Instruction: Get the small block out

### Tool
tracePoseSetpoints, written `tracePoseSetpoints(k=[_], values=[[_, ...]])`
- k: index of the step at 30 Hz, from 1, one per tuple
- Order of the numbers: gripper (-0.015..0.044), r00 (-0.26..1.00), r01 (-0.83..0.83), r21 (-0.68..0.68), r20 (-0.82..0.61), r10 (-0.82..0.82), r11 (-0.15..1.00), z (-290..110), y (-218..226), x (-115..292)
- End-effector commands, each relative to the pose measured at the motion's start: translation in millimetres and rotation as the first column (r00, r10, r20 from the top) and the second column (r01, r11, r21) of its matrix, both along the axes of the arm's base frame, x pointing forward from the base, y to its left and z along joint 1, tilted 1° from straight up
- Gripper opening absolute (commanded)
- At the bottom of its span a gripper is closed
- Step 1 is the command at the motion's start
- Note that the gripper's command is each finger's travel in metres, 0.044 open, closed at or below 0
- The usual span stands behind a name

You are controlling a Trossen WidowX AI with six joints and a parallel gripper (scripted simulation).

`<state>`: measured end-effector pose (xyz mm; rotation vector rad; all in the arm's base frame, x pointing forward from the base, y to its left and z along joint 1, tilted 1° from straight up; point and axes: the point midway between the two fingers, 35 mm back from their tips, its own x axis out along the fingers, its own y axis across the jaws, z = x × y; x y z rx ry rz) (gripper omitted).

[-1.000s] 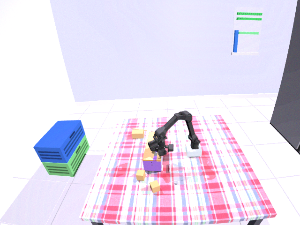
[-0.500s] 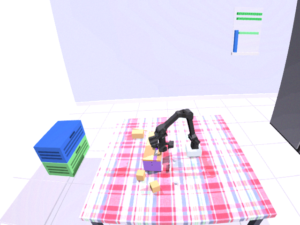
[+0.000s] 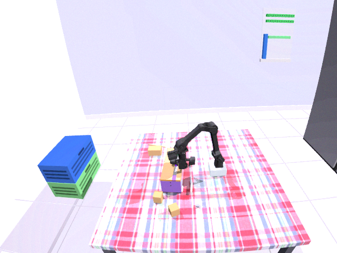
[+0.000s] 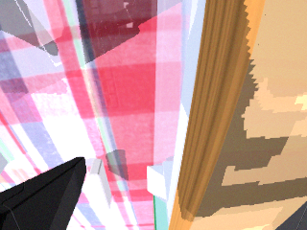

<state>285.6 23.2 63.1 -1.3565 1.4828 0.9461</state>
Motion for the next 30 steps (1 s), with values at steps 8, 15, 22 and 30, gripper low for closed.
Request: tracePoseSetpoints(k=[8, 15, 22, 30], values=[[0.04, 1.0, 0.002, 0.0, 0.002, -0.002, 1.0, 0.8, 0.7, 1.7], [0.04, 1.0, 0.002, -0.001, 0.002, -0.002, 1.0, 0.6, -6.4, 1.0], [0.04, 1.0, 0.002, -0.002, 0.002, -0.002, 1.0, 0.5, -13.4, 0.2], [0.04, 1.0, 0.002, -0.001, 0.003, -0.002, 1.0, 0.7, -4.7, 2.0]])
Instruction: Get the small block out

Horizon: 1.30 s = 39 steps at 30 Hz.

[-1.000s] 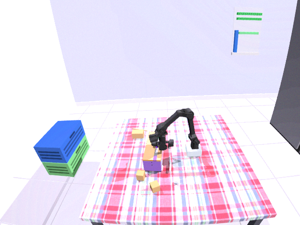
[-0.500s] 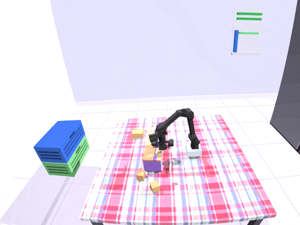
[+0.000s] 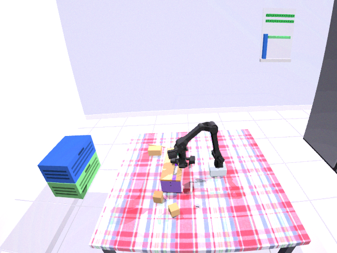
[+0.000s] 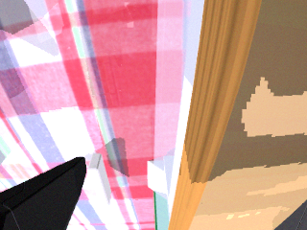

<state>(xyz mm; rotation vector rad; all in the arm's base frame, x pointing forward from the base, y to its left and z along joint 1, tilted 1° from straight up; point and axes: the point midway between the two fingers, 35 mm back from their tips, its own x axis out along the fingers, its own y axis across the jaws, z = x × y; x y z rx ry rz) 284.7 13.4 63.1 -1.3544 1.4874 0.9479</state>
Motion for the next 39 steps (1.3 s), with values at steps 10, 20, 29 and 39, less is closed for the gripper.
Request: tracePoseSetpoints(k=[10, 20, 29, 39], values=[[0.04, 1.0, 0.0, 0.0, 0.007, 0.0, 1.0, 0.6, 1.4, 2.5], [0.04, 1.0, 0.0, -0.001, 0.007, 0.0, 1.0, 0.4, -8.7, 1.5], [0.04, 1.0, 0.0, -0.002, 0.007, 0.0, 1.0, 0.3, -17.8, 0.5], [0.04, 1.0, 0.0, -0.002, 0.007, 0.0, 1.0, 0.4, -10.9, 1.7]])
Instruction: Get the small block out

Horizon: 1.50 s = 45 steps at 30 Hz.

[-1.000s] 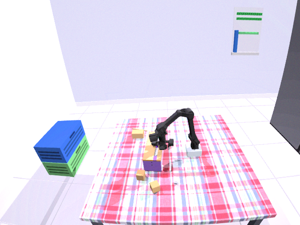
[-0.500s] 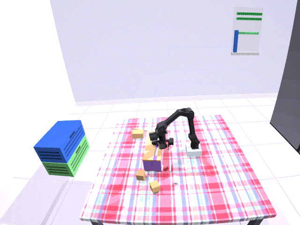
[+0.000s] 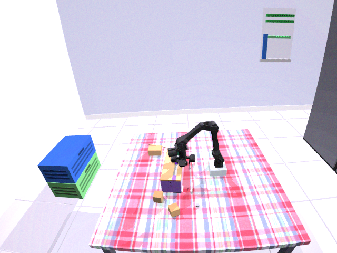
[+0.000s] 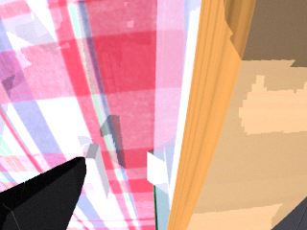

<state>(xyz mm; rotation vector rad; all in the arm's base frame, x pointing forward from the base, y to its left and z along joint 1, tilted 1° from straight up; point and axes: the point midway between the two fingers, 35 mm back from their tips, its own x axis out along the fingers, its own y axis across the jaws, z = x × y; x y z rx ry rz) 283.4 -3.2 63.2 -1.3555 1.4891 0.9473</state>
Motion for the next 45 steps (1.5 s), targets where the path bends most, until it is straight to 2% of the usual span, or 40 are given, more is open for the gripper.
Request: tracePoseSetpoints(k=[1, 45], values=[[0.04, 1.0, 0.0, 0.0, 0.007, 0.0, 1.0, 0.4, 6.5, 3.1], [0.04, 1.0, 0.0, -0.004, 0.007, 0.0, 1.0, -0.1, -33.4, -1.0]])
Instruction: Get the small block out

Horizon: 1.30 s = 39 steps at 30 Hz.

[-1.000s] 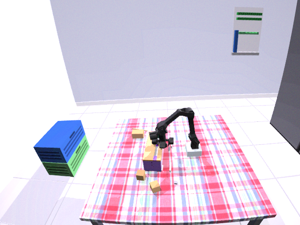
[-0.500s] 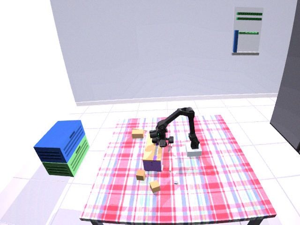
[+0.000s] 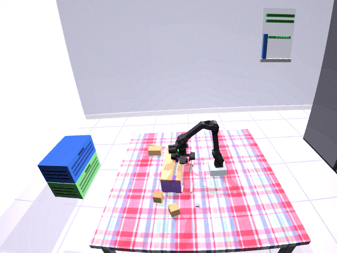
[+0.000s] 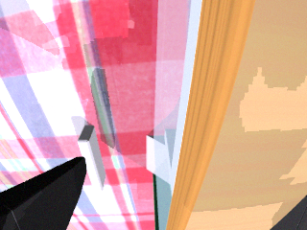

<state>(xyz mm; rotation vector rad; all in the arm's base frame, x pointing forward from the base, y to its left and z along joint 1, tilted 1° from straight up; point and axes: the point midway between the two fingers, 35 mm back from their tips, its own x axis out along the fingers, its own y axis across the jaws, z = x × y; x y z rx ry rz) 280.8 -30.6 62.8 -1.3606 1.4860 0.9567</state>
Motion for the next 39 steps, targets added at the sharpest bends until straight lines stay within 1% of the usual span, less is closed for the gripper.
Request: tracePoseSetpoints(k=[1, 39], values=[[0.04, 1.0, 0.008, -0.006, 0.011, -0.008, 1.0, 0.3, -7.1, 1.5], [0.04, 1.0, 0.008, -0.009, 0.01, -0.008, 1.0, 0.1, -45.4, -2.5]])
